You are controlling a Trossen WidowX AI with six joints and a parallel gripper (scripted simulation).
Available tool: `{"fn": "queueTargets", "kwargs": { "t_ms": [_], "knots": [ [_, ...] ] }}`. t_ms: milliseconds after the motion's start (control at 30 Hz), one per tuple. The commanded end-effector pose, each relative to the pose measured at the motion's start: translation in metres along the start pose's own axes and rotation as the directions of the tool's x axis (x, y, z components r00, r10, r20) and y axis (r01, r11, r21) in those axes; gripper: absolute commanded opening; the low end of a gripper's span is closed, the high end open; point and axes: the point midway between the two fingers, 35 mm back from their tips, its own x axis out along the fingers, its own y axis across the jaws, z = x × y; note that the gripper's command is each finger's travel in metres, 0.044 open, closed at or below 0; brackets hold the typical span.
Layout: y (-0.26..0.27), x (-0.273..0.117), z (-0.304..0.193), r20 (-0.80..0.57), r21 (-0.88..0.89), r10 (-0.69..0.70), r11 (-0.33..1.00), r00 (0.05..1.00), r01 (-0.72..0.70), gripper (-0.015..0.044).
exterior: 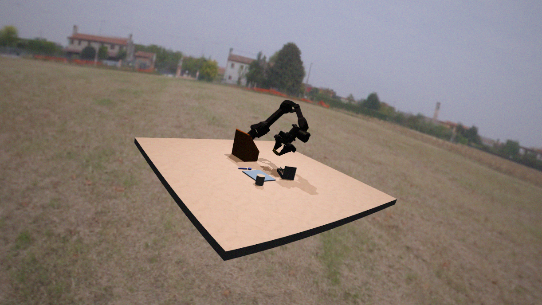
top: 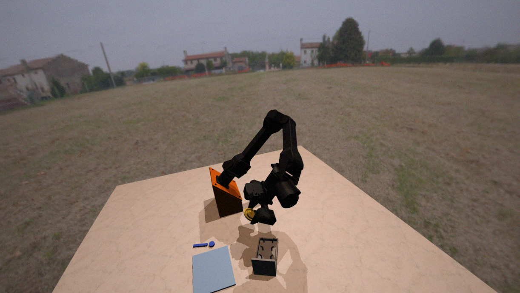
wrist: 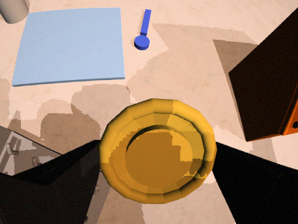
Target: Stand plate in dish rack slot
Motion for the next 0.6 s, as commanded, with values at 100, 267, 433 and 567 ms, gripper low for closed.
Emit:
{"fn": "queueTargets", "kwargs": {
  "t_ms": [100,267,433,567],
  "knots": [
    [0.003,0.015,-0.002,0.140,-0.094,0.065,0.994,0.988,-0.052,0.0000],
    [0.005,0.024,-0.005,0.218,-0.159,0.121,0.983,0.968,-0.087,0.0000],
    [0.009,0.031,-0.007,0.293,-0.226,0.189,0.966,0.937,-0.124,0.0000],
    [0.011,0.036,-0.010,0.344,-0.279,0.250,0.948,0.905,-0.156,0.0000]
  ]
}}
